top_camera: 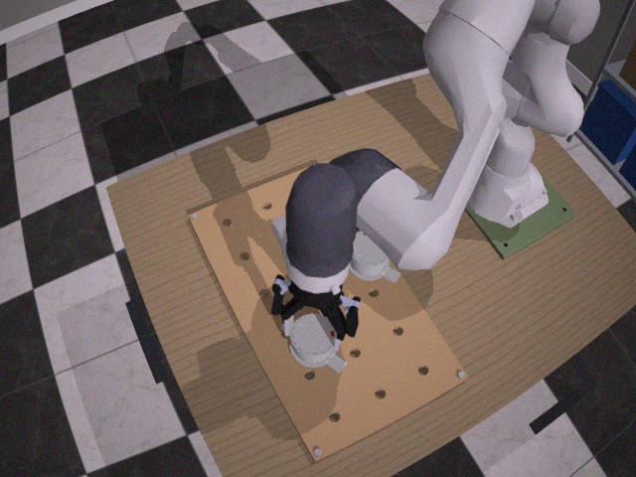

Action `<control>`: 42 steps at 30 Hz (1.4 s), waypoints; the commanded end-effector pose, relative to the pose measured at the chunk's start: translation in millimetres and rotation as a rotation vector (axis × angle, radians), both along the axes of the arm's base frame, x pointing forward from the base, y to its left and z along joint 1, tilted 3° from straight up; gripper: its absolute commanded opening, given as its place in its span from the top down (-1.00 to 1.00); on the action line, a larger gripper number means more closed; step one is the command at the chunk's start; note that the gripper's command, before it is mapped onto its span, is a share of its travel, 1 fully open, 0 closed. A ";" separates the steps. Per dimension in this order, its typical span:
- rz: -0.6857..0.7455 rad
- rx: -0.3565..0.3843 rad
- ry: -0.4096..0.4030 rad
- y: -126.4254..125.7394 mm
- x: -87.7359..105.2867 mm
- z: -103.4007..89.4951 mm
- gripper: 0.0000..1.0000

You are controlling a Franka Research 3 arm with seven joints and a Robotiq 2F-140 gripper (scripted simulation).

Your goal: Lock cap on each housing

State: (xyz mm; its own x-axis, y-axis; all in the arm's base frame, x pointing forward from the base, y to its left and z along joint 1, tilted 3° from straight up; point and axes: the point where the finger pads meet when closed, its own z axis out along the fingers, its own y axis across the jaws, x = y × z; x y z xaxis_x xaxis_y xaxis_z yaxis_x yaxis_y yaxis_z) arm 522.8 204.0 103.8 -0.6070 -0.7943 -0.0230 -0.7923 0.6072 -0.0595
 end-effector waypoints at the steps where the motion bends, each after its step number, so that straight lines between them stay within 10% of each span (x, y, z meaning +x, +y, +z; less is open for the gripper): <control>1: 0.002 -0.001 0.006 -1.1 -1.1 -2.1 0.80; 42: 0.002 -0.001 0.006 -17.9 1.2 -1.7 0.80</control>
State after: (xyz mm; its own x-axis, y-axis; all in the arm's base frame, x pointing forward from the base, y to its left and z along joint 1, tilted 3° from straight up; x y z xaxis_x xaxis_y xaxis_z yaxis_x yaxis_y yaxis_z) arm 524.6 191.9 104.0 -0.6083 -0.7934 -0.0223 -0.7915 0.6085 -0.0577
